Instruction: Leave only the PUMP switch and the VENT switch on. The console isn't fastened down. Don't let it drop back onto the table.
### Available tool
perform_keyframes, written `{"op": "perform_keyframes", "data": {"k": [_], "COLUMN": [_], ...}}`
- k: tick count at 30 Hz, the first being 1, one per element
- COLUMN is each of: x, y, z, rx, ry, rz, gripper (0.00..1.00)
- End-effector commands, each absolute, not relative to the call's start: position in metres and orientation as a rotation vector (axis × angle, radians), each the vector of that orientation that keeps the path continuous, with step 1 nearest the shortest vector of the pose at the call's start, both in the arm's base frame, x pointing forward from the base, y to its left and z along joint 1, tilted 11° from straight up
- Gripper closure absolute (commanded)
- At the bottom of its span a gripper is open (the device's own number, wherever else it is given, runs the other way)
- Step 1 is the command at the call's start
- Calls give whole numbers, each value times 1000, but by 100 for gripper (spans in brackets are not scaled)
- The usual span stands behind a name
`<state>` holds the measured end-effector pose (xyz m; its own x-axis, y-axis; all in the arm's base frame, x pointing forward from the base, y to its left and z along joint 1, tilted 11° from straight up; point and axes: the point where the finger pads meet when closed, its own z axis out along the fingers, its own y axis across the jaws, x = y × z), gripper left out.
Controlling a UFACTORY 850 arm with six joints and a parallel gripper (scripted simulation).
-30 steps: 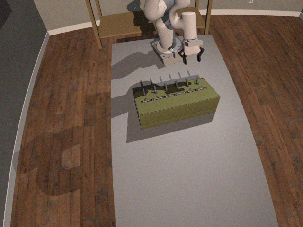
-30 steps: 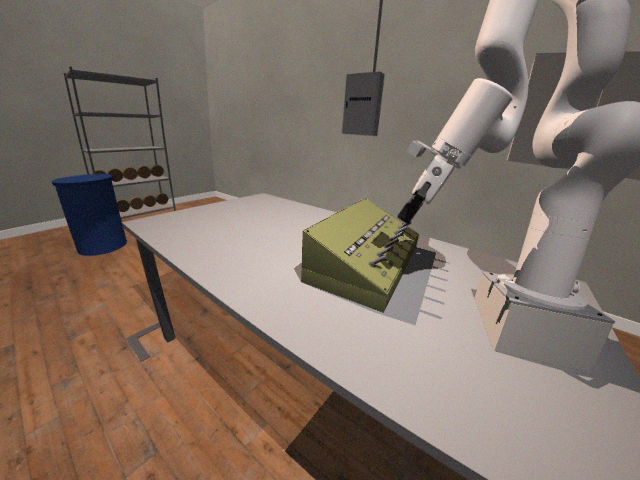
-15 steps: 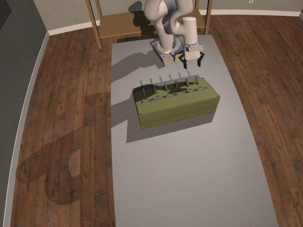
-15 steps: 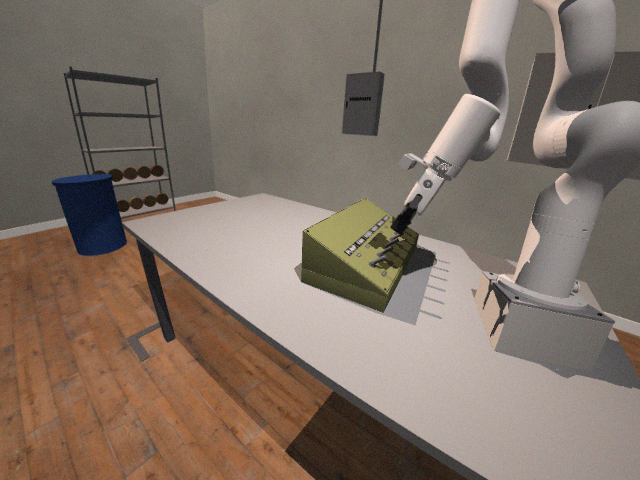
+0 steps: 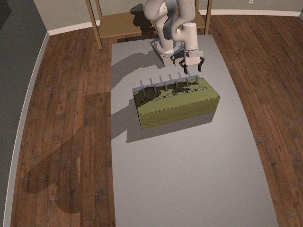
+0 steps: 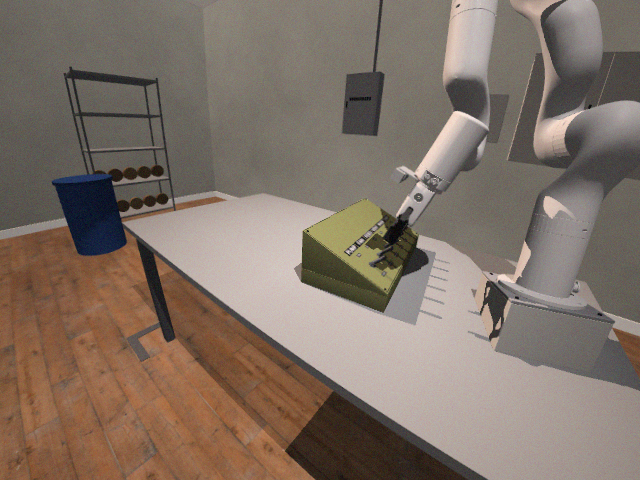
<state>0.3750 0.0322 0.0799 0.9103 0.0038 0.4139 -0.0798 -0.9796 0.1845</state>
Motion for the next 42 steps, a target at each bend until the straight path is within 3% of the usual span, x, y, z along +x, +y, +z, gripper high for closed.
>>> {"op": "perform_keyframes", "data": {"k": [1,42], "x": [376,376], "y": [32,32], "z": [80,80], "rx": [2876,2876], "ry": [-58,-58], "rz": [627,627], "gripper": [0,0]}}
